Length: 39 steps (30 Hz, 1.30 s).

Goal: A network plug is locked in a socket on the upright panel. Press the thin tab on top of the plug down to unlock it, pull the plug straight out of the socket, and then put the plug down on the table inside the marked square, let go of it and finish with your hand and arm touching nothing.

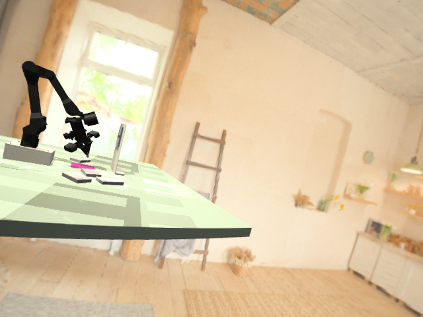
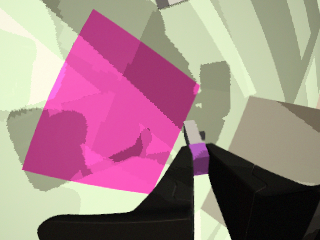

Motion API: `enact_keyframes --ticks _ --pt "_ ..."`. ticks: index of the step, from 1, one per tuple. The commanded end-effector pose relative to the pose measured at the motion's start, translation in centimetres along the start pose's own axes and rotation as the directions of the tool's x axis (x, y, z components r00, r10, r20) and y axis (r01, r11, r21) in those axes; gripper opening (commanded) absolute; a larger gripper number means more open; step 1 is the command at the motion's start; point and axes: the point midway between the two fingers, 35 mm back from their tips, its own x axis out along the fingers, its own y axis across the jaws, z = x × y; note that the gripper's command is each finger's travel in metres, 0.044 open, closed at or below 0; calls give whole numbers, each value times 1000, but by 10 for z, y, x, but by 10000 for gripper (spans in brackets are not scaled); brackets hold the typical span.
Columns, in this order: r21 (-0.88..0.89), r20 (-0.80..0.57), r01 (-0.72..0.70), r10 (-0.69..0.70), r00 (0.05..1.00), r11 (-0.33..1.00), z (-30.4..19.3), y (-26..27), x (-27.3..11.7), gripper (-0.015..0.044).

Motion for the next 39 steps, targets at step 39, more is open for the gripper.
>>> enact_keyframes --ticks 39 --pt "0 9 -3 3 1000 1000 4 32 40 0"
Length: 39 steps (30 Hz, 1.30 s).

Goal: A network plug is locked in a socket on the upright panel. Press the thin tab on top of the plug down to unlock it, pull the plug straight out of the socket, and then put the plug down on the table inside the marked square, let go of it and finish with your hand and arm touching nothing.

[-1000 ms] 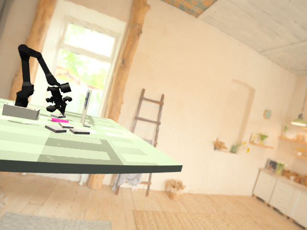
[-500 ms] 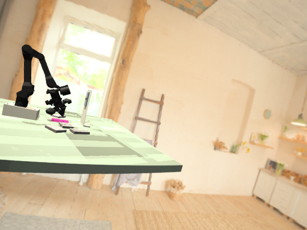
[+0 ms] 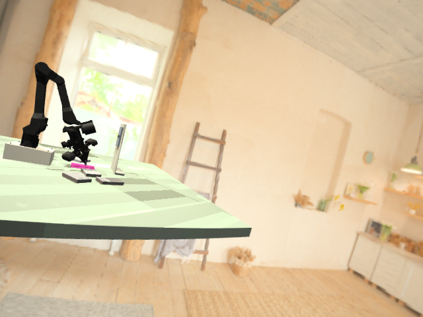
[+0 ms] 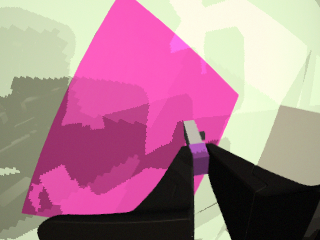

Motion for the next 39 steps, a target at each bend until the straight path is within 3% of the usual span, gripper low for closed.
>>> enact_keyframes --ticks 1,23,29,39 --pt "8 1 -6 6 1000 1000 2 5 3 0" --pt "2 4 -2 2 1000 1000 2 3 6 0" --pt "2 4 -2 2 1000 1000 2 3 6 156" --pt "3 3 -3 3 1000 1000 1 3 2 156"
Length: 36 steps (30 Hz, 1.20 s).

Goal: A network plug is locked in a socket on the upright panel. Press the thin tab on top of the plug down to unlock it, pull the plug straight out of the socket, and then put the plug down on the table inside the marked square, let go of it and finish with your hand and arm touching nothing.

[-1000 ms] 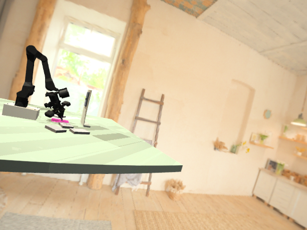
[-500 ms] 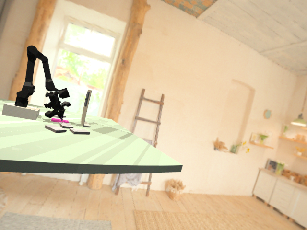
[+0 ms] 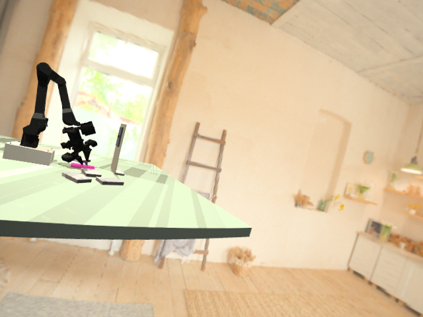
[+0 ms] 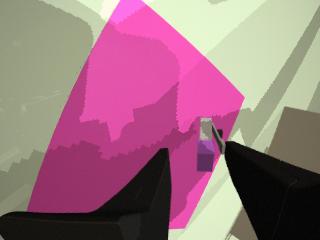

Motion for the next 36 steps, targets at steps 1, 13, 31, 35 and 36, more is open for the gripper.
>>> enact_keyframes --ticks 1,13,31,35,36 --pt "-3 1 0 0 1000 1000 0 0 -3 156" --pt "-2 0 -2 2 1000 1000 -1 0 -13 156" --pt "0 -1 -4 4 1000 1000 -1 0 -26 156" --pt "0 -1 -4 4 1000 1000 -2 -4 -31 156" --pt "0 -1 -4 4 1000 1000 -2 -5 -32 156"
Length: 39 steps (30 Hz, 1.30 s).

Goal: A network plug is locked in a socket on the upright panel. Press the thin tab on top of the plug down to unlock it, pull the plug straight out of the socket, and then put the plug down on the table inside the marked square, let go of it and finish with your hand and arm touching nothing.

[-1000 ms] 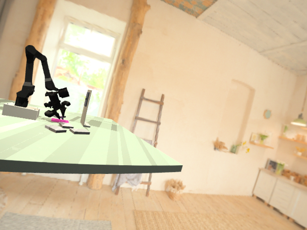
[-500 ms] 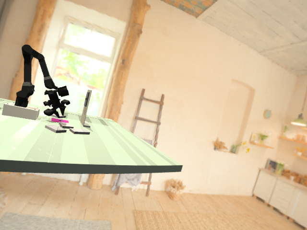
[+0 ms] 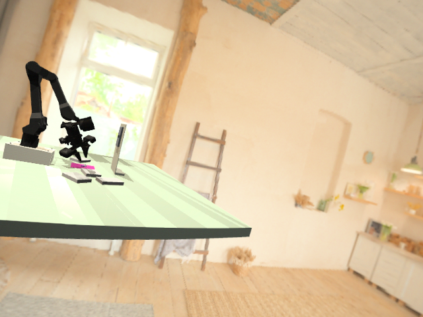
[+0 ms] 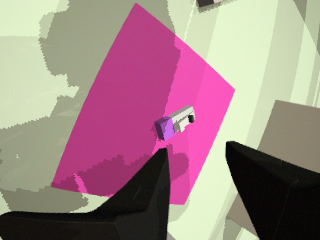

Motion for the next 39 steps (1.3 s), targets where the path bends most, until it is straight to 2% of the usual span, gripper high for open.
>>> enact_keyframes --ticks 1,39 --pt "-7 0 7 -7 1000 1000 -2 -6 -6 156" --pt "-6 -1 6 -6 1000 1000 -2 -38 -58 156"
